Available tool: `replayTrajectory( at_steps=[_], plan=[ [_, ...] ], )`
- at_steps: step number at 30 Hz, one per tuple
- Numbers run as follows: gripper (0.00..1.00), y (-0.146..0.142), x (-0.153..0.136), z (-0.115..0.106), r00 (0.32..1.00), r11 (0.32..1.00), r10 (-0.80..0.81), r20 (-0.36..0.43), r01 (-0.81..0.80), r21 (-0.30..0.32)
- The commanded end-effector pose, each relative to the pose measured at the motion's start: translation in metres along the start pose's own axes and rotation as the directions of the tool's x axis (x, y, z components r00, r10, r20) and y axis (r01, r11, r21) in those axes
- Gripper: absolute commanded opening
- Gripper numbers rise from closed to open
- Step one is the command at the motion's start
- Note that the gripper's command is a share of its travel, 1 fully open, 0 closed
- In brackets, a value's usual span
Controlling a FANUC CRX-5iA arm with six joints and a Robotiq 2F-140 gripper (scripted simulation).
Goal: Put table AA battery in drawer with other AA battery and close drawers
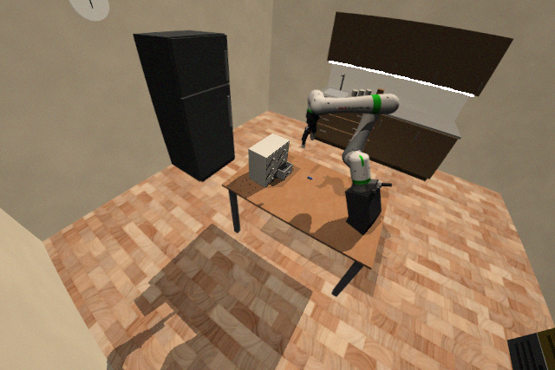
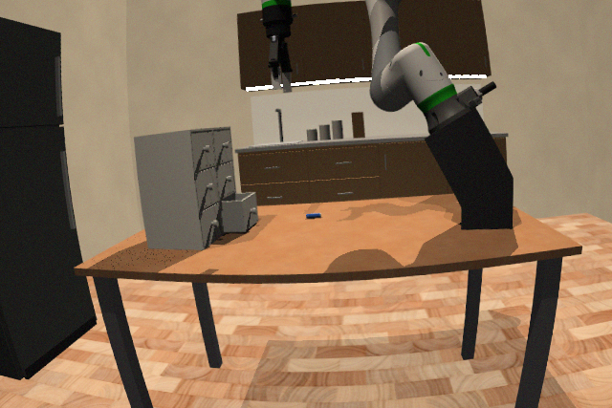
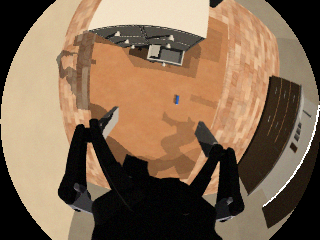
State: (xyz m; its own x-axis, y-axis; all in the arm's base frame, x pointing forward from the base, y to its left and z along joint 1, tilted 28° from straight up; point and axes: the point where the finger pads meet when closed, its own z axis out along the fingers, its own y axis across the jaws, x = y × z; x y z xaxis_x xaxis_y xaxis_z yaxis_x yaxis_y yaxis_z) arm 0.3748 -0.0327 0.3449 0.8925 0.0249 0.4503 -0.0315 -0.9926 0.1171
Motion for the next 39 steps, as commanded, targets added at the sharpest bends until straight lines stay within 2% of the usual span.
replayTrajectory(
  at_steps=[1, 17, 23, 25, 29, 34, 35, 39],
  plan=[
    [1.0, 0.0, 0.0, 0.0, 1.0, 1.0, -0.002, 0.0, 0.002, 0.0],
    [1.0, 0.0, 0.0, 0.0, 1.0, 1.0, -0.003, 0.0, 0.003, 0.0],
    [1.0, 0.0, -0.014, 0.018, 1.0, 1.0, -0.003, 0.0, 0.003, 0.0],
    [1.0, 0.0, -0.014, 0.018, 1.0, 1.0, -0.003, 0.0, 0.003, 0.0],
    [1.0, -0.001, -0.037, 0.048, 1.0, 1.0, -0.003, 0.0, 0.003, 0.0],
    [1.0, -0.002, -0.075, 0.097, 1.0, 1.0, -0.003, 0.0, 0.003, 0.0],
    [1.0, -0.002, -0.075, 0.097, 1.0, 1.0, -0.003, 0.0, 0.003, 0.0],
    [1.0, -0.002, -0.102, 0.132, 1.0, 1.0, -0.003, 0.0, 0.003, 0.0]
  ],
)
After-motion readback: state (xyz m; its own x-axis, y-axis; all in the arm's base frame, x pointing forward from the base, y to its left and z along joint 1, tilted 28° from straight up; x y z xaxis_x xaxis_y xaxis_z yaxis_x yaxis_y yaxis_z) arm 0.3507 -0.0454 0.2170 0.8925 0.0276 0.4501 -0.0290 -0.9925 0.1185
